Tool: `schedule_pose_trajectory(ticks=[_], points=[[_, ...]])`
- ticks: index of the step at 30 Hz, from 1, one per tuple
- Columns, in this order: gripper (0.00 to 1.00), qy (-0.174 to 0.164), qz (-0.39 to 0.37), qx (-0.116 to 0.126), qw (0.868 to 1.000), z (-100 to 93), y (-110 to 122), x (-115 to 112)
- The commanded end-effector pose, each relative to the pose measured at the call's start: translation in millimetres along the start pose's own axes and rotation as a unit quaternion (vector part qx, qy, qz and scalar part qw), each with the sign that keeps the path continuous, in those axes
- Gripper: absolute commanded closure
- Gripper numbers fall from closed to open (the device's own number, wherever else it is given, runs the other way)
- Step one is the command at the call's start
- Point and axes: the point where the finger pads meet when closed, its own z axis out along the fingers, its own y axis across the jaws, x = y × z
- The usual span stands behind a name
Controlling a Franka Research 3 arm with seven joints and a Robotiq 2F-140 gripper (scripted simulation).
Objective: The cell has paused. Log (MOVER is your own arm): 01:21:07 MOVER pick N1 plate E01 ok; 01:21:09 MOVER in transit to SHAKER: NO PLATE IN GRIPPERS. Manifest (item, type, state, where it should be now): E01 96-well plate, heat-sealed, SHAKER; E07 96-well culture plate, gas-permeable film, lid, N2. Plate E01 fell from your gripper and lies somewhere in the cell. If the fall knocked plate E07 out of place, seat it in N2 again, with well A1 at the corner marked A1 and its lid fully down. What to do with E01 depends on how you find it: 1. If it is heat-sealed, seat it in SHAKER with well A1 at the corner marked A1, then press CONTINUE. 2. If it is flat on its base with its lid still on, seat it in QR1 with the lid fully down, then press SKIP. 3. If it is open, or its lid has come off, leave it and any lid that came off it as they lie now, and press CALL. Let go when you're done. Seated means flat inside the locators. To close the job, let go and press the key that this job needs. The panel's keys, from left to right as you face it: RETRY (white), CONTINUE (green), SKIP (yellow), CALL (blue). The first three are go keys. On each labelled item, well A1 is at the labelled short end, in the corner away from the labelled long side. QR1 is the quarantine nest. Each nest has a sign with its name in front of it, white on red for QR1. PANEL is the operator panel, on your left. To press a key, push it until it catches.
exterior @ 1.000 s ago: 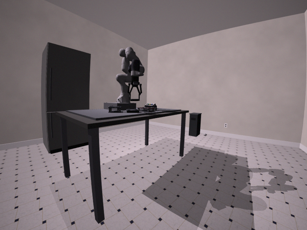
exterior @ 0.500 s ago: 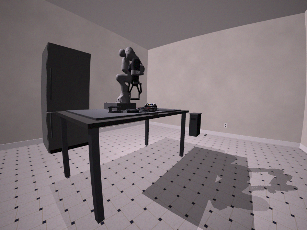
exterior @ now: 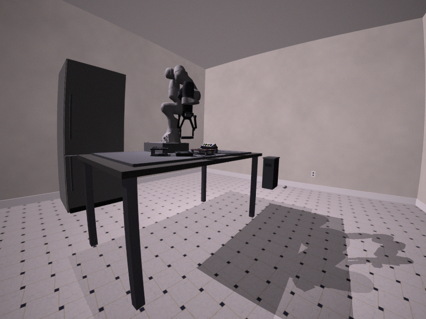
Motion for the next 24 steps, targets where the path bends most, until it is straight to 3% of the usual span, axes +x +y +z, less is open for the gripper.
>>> schedule_pose_trajectory(ticks=[1,24], points=[[0.9,0.0,-0.002,0.001,1.0,-0.8,-0.6,0.1],[0.9,0.0,0.0,0.001,1.0,-1.1,3.1,-7.8]])
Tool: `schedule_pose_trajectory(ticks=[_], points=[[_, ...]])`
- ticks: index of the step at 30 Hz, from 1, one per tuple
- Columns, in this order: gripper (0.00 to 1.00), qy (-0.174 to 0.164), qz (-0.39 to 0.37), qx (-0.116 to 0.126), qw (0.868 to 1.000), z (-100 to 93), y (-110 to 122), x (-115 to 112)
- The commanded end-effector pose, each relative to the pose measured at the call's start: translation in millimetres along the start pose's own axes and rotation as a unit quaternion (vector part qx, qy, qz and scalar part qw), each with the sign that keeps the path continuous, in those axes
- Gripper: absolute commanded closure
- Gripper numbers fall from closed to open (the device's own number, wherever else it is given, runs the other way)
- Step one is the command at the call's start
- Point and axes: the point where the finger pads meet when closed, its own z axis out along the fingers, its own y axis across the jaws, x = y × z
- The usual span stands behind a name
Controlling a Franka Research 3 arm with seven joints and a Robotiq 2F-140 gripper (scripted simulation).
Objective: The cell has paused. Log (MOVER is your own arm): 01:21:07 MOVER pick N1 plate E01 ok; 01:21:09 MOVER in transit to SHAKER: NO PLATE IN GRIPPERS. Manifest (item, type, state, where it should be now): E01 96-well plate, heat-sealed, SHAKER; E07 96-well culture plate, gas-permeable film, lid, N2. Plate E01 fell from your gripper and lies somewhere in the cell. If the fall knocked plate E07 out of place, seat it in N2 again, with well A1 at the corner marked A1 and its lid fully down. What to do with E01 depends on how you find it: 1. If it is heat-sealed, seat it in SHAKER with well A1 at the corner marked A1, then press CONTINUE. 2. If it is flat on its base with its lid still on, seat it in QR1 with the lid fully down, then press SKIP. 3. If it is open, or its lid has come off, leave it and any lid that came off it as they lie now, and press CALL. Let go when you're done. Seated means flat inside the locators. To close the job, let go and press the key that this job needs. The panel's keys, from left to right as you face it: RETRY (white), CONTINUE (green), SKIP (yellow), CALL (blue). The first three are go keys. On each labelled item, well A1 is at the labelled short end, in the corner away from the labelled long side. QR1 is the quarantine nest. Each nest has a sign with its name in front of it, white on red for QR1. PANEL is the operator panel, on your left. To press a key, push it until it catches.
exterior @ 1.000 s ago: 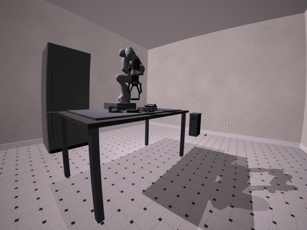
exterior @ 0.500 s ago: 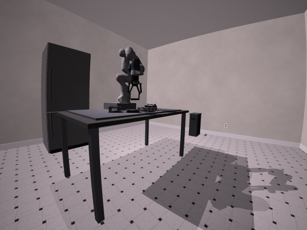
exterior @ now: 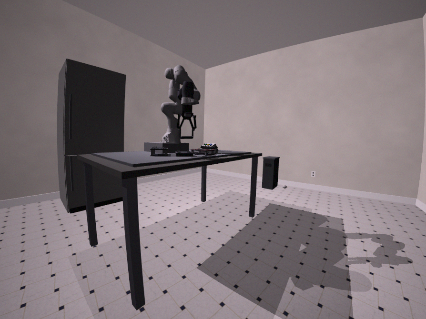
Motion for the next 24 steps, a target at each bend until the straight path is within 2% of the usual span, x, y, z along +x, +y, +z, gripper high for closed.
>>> schedule_pose_trajectory(ticks=[1,5,17,24], points=[[0.9,-0.001,0.001,0.001,1.0,-0.5,4.5,-9.7],[0.9,0.0,0.006,0.001,1.0,0.0,13.4,-32.0],[0.9,0.0,0.006,0.001,1.0,2.2,13.5,-32.5],[0.9,0.0,0.006,0.001,1.0,9.9,13.5,-32.5]])
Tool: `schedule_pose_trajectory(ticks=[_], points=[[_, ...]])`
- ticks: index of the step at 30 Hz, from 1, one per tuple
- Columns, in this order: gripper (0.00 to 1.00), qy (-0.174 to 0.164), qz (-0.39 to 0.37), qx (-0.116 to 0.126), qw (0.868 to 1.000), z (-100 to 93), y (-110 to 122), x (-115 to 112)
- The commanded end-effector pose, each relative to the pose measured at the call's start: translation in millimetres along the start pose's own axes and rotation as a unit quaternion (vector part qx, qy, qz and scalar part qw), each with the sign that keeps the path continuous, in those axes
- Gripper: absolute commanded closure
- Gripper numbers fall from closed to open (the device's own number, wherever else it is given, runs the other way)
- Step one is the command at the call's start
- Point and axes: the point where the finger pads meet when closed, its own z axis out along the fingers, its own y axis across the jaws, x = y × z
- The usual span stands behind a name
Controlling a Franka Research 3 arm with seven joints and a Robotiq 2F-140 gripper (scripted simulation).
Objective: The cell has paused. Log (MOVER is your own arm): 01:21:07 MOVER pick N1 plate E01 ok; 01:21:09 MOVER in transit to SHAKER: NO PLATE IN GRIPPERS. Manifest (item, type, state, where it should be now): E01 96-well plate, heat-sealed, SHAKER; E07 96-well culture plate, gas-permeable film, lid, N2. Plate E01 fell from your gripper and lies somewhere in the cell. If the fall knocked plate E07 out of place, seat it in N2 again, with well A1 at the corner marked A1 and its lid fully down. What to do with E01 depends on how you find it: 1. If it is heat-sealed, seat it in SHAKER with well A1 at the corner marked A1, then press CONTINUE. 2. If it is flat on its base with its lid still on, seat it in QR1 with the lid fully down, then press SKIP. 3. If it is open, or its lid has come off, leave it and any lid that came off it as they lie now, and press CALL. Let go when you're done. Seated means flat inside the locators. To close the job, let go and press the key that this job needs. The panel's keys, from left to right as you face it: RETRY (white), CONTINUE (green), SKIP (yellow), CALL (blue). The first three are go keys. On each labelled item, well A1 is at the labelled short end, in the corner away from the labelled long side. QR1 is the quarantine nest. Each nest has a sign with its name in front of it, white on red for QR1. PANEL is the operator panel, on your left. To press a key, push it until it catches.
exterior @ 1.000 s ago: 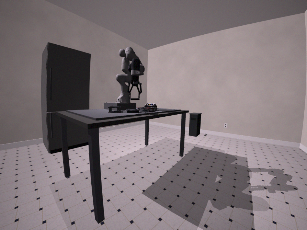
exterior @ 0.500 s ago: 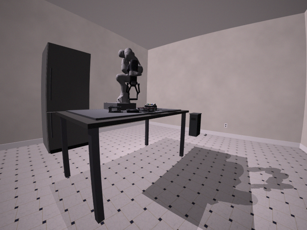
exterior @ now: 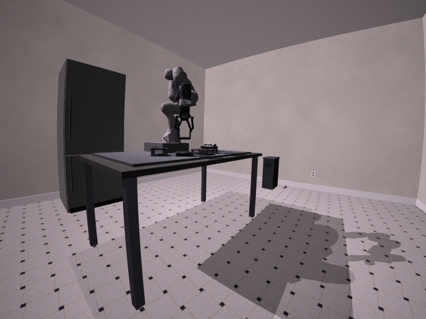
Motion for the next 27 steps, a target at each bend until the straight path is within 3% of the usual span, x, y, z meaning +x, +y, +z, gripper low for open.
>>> schedule_pose_trajectory(ticks=[1,27], points=[[0.9,0.002,-0.003,0.001,1.0,5.2,-0.4,1.0],[0.9,0.002,-0.003,0.001,1.0,54.5,-0.5,1.0]])
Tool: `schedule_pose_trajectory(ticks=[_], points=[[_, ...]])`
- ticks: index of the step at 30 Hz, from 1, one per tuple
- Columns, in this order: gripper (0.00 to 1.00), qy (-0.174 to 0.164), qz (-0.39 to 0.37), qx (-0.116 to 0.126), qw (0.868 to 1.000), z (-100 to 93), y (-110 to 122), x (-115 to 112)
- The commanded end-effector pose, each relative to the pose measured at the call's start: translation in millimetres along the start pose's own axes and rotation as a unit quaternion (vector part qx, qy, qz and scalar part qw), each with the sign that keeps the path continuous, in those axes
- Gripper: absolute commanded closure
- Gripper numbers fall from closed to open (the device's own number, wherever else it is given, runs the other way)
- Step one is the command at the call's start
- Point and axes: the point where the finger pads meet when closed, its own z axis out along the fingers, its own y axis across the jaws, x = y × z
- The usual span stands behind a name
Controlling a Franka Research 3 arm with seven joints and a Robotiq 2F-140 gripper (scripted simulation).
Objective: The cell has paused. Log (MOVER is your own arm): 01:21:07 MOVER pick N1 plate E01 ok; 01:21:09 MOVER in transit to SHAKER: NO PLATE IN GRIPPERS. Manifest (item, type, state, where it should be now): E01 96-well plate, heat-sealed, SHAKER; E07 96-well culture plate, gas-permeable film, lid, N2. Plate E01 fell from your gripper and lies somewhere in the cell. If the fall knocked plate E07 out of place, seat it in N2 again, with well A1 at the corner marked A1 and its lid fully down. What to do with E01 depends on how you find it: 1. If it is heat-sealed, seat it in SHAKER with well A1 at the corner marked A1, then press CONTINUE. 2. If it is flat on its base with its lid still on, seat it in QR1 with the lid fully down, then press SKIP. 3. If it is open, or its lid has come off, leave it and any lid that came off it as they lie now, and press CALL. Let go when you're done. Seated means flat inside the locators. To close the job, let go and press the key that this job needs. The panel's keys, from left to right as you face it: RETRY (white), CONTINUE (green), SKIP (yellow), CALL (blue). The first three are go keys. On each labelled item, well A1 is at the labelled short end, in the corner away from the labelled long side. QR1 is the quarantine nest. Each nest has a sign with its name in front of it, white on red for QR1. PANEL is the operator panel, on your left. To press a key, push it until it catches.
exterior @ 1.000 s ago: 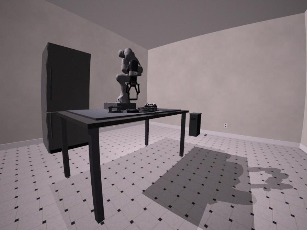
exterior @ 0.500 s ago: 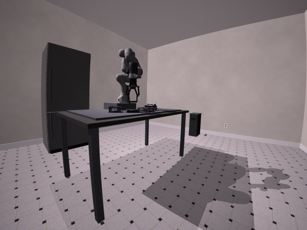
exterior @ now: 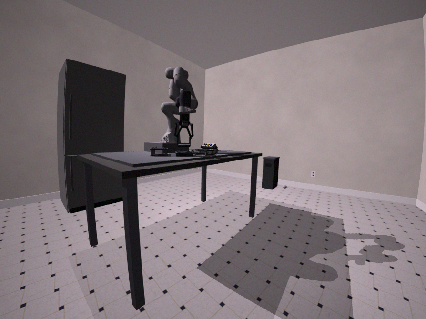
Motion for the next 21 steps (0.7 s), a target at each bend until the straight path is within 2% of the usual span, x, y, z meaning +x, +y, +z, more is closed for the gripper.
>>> schedule_pose_trajectory(ticks=[1,11,21], points=[[0.9,0.01,-0.003,0.002,1.0,3.1,-0.8,6.5],[0.9,0.01,-0.003,0.002,1.0,19.0,-0.8,6.8],[0.9,0.01,-0.003,0.002,1.0,24.6,-0.8,6.9]])
